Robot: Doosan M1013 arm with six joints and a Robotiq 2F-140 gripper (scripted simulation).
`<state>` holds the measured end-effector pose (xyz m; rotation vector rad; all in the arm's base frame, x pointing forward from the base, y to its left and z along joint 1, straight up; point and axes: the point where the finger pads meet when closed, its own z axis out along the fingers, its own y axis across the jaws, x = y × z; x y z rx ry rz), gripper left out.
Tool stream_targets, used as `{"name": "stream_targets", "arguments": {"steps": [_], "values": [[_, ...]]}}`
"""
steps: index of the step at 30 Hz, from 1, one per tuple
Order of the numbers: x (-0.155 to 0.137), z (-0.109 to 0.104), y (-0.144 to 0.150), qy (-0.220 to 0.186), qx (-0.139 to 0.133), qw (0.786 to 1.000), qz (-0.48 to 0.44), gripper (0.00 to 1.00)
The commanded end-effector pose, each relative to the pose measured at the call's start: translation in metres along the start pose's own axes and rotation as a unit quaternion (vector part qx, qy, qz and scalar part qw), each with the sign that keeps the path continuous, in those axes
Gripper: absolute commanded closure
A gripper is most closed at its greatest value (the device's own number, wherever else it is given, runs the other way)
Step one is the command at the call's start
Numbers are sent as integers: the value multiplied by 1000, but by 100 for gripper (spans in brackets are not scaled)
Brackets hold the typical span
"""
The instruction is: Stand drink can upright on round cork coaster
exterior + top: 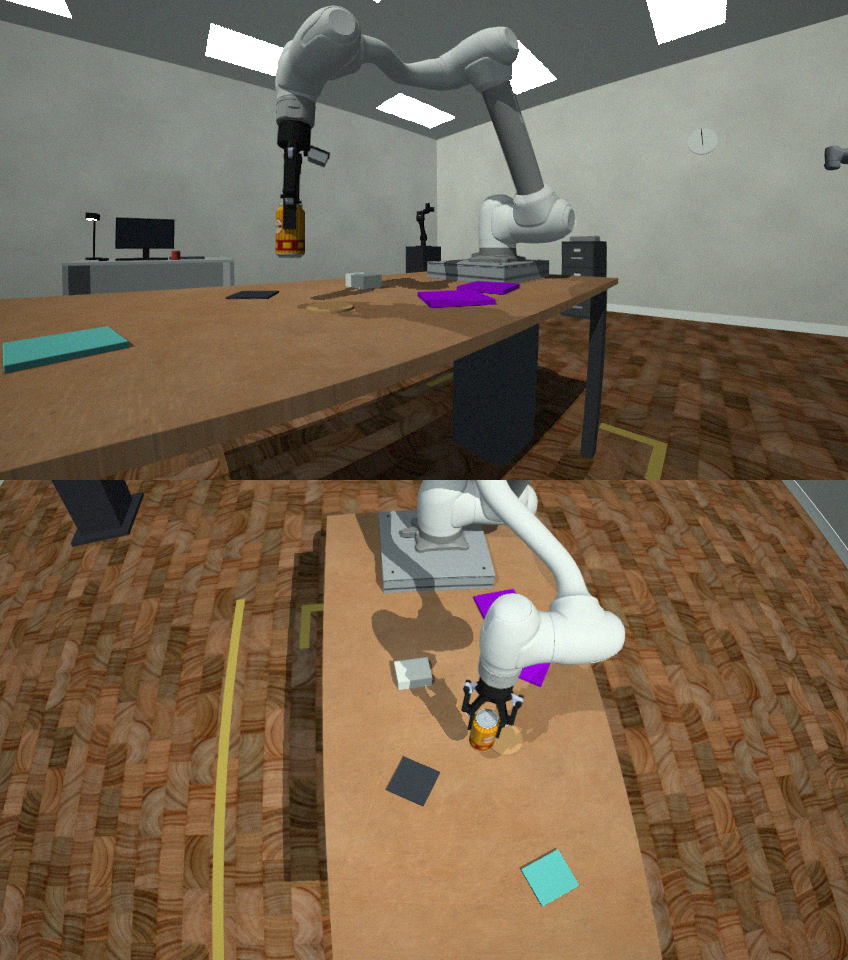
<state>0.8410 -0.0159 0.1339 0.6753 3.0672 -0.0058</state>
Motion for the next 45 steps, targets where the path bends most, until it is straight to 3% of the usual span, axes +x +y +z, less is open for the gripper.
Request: {"name": "stream_targets", "arguments": {"steps": [1,15,41,45], "values": [[10,-1,9,-1,0,1000,0,90],[63,0,47,-1,0,1000,0,90],[86,0,61,-1,0,1000,0,90],[86,21,61,-1,0,1000,0,90]]}}
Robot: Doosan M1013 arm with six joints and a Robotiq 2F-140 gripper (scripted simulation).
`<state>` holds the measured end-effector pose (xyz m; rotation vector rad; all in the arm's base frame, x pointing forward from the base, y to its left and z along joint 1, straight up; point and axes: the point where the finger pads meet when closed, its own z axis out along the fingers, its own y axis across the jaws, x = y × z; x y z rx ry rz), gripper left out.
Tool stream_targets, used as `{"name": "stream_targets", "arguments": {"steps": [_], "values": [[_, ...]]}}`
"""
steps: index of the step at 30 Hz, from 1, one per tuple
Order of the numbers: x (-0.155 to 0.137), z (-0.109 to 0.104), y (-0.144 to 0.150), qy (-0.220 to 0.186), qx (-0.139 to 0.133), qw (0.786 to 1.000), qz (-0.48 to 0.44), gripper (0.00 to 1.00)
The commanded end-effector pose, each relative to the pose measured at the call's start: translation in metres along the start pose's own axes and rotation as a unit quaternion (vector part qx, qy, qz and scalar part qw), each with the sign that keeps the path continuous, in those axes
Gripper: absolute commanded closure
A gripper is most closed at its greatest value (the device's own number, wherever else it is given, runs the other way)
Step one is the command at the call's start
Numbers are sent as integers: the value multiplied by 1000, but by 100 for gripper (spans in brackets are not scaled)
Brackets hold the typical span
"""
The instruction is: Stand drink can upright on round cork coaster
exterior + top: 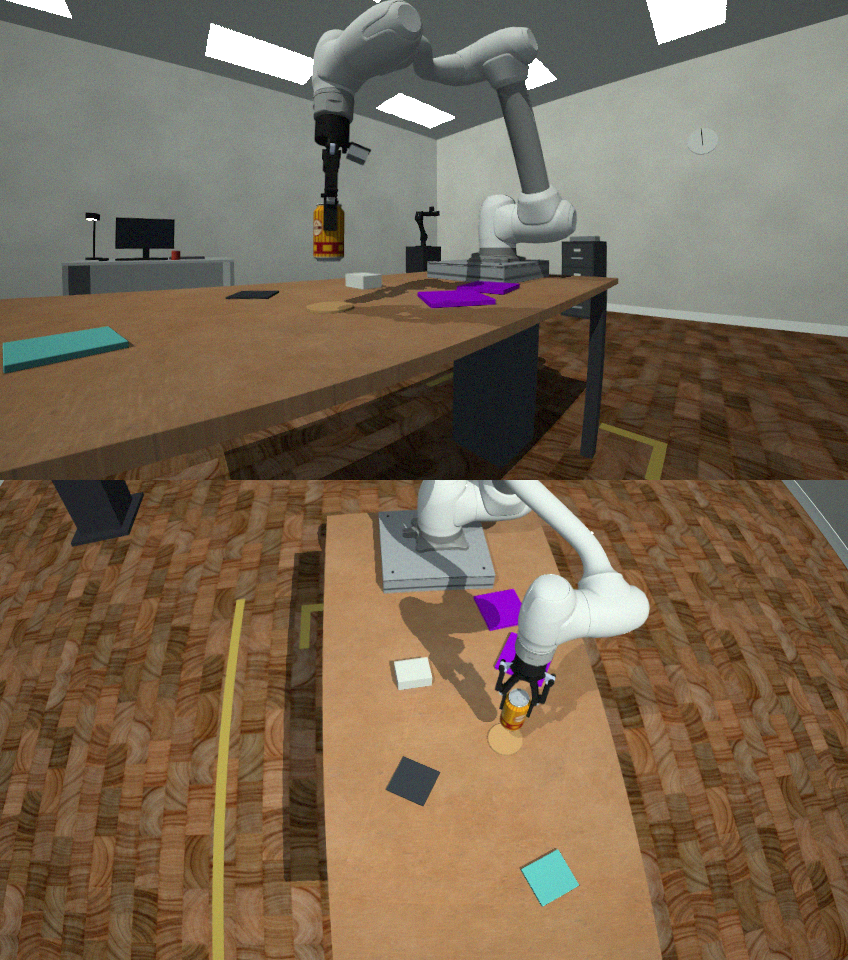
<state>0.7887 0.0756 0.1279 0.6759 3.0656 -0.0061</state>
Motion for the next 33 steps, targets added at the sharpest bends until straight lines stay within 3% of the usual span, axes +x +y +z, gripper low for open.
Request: {"name": "stream_targets", "arguments": {"steps": [1,4,6,9,33], "values": [[0,25,0,0,0,1000,0,90],[0,58,0,0,0,1000,0,90],[0,58,0,0,0,1000,0,90],[0,77,0,0,0,1000,0,90],[-1,94,0,0,0,1000,0,90]]}}
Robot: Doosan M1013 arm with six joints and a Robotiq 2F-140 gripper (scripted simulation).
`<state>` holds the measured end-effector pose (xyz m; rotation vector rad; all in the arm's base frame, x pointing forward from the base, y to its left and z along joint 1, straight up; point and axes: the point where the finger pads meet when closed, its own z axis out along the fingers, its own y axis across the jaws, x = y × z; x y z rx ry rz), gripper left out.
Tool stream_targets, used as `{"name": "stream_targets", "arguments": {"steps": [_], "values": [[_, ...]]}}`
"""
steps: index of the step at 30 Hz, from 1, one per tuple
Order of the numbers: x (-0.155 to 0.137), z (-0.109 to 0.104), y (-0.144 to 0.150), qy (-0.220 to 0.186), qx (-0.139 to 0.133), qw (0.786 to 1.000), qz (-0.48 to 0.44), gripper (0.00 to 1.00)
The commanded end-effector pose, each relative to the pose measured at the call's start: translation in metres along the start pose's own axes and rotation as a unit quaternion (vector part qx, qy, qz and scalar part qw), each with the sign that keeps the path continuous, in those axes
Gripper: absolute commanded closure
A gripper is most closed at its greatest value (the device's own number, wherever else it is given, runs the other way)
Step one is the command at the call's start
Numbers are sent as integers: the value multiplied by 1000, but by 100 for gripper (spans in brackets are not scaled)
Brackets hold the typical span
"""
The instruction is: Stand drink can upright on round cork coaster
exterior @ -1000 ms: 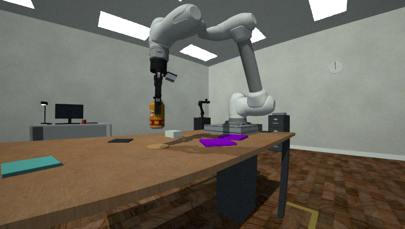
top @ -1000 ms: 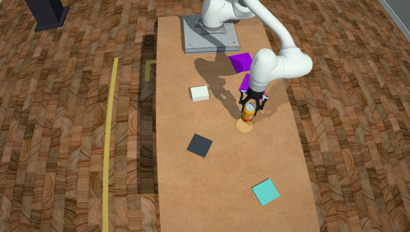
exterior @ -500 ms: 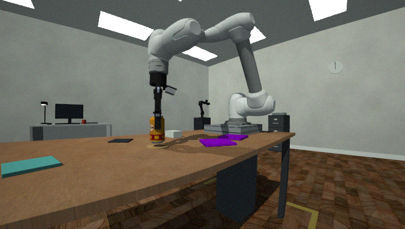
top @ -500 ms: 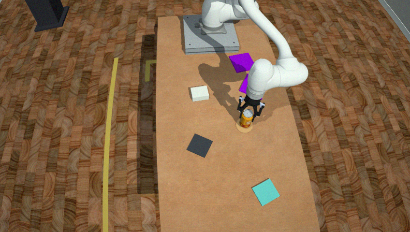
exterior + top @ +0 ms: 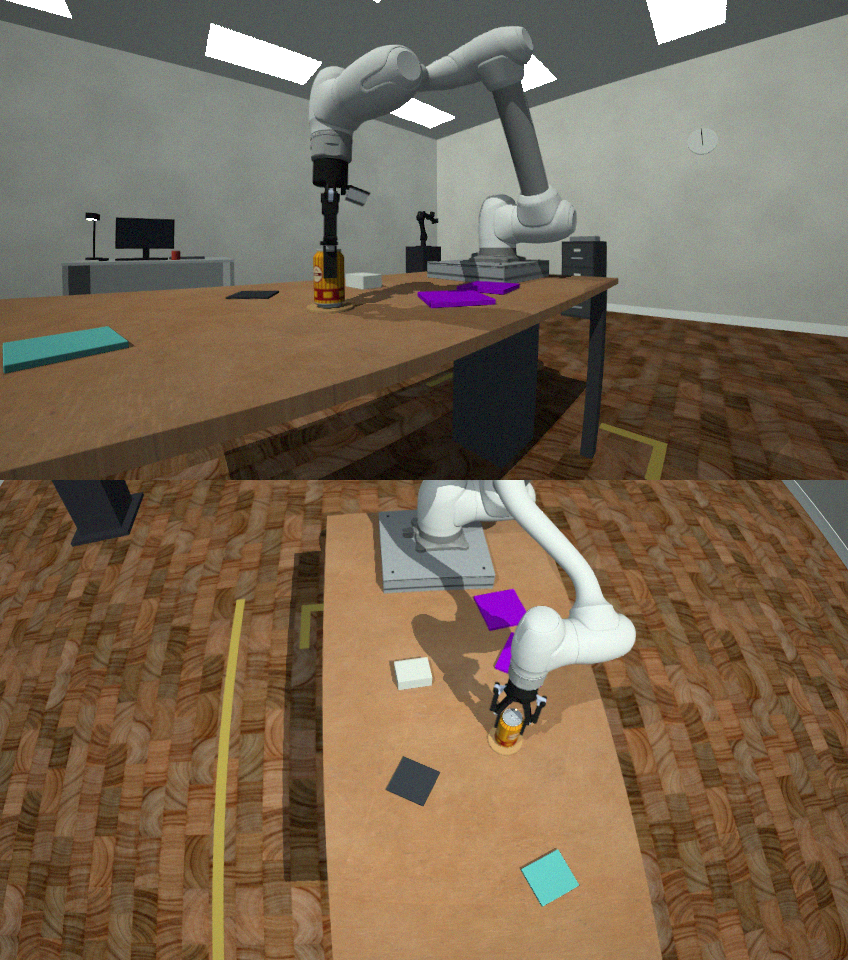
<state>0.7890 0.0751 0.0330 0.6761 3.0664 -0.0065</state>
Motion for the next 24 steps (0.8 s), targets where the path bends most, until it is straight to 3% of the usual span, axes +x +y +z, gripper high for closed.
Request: {"name": "stream_targets", "arguments": {"steps": [1,9,10,24], "values": [[0,-1,0,-1,0,1000,0,90],[0,-1,0,-1,0,1000,0,90],[0,-1,0,-1,0,1000,0,0],[0,-1,0,-1,0,1000,0,0]]}}
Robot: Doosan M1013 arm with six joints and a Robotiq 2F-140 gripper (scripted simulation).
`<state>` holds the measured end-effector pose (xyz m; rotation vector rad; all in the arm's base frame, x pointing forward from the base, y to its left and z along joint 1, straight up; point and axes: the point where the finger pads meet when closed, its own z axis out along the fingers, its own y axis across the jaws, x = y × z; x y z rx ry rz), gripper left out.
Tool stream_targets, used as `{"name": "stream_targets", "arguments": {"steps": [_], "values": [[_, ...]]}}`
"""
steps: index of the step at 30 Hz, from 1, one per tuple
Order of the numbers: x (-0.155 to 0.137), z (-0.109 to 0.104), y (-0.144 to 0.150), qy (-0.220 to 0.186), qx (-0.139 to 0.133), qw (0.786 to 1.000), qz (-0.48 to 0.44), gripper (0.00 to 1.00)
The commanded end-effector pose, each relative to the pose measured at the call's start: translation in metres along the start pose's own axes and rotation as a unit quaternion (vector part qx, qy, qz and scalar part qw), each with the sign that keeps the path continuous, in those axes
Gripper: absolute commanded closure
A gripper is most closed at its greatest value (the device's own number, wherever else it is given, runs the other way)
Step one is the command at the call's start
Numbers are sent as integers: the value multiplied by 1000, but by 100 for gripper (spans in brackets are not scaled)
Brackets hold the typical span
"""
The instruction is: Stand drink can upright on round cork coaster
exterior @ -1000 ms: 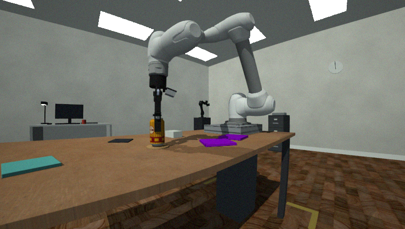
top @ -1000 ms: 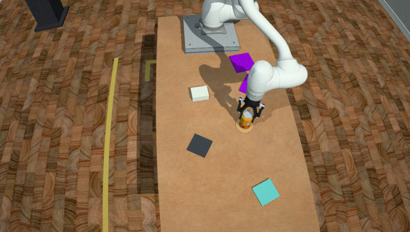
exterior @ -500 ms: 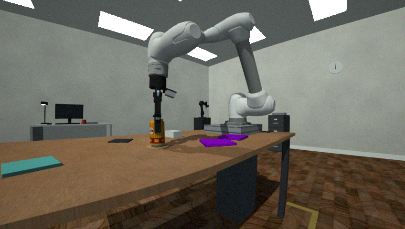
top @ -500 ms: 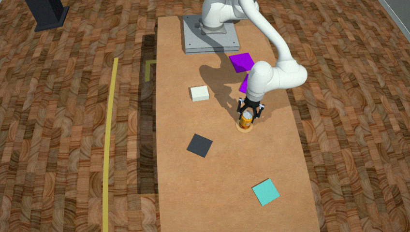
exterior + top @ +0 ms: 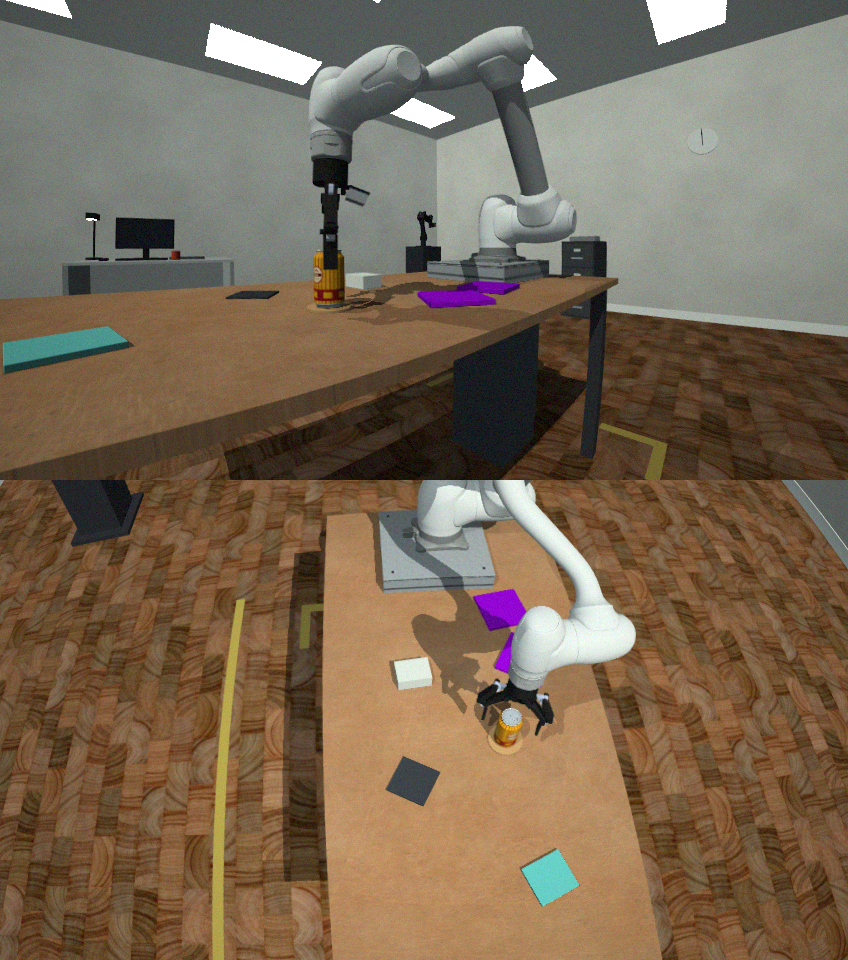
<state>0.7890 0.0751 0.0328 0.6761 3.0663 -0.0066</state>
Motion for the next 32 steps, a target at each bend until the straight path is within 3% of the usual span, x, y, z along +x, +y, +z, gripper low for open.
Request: {"name": "stream_targets", "arguments": {"steps": [1,20,22,26,32], "values": [[0,-1,0,-1,0,1000,0,0],[0,-2,0,-1,0,1000,0,0],[0,-21,0,-1,-1,1000,0,0],[1,-93,-1,-1,-1,1000,0,0],[1,-101,-1,-1,-1,1000,0,0]]}}
